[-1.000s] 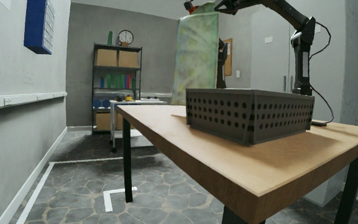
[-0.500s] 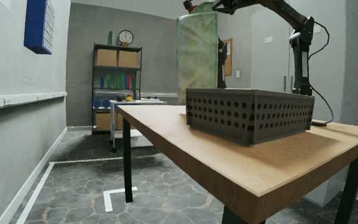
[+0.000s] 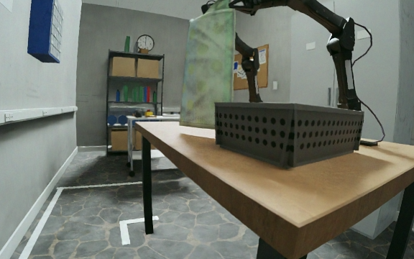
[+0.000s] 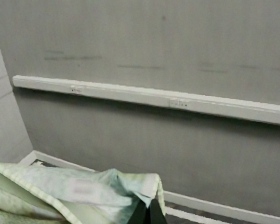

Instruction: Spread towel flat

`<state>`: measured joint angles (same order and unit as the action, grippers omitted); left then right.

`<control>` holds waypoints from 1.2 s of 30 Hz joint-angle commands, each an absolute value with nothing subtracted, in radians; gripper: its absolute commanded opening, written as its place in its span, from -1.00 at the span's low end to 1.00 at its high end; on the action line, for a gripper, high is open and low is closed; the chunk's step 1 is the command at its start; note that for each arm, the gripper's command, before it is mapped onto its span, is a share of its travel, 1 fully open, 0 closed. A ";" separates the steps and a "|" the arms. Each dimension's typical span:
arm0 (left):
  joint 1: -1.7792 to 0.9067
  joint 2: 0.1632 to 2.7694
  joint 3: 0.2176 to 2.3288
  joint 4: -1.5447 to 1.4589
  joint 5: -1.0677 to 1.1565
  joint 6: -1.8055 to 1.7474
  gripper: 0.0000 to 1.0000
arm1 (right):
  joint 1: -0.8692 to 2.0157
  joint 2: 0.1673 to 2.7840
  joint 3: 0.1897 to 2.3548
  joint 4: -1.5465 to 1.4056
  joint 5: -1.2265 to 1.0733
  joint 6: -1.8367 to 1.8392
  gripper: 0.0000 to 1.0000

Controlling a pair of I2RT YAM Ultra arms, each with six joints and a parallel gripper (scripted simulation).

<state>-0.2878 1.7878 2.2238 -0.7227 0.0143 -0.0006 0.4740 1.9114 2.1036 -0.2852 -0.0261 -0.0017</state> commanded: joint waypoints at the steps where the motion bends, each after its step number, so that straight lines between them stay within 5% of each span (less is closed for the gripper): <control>1: -0.279 1.803 2.281 -0.684 -0.011 -0.002 -1.00 | 0.452 1.913 2.025 -0.046 0.002 0.005 -1.00; 10: -0.284 1.783 2.283 -0.707 -0.011 -0.002 -1.00 | 0.455 1.886 2.006 0.062 0.006 0.004 -1.00; 19: -0.228 1.899 2.293 -0.505 -0.011 0.000 -1.00 | 0.436 2.112 2.010 0.548 0.002 0.005 -1.00; 36: -0.226 1.867 2.217 -0.451 -0.011 0.000 -1.00 | 0.437 2.199 2.105 0.559 0.006 0.004 -1.00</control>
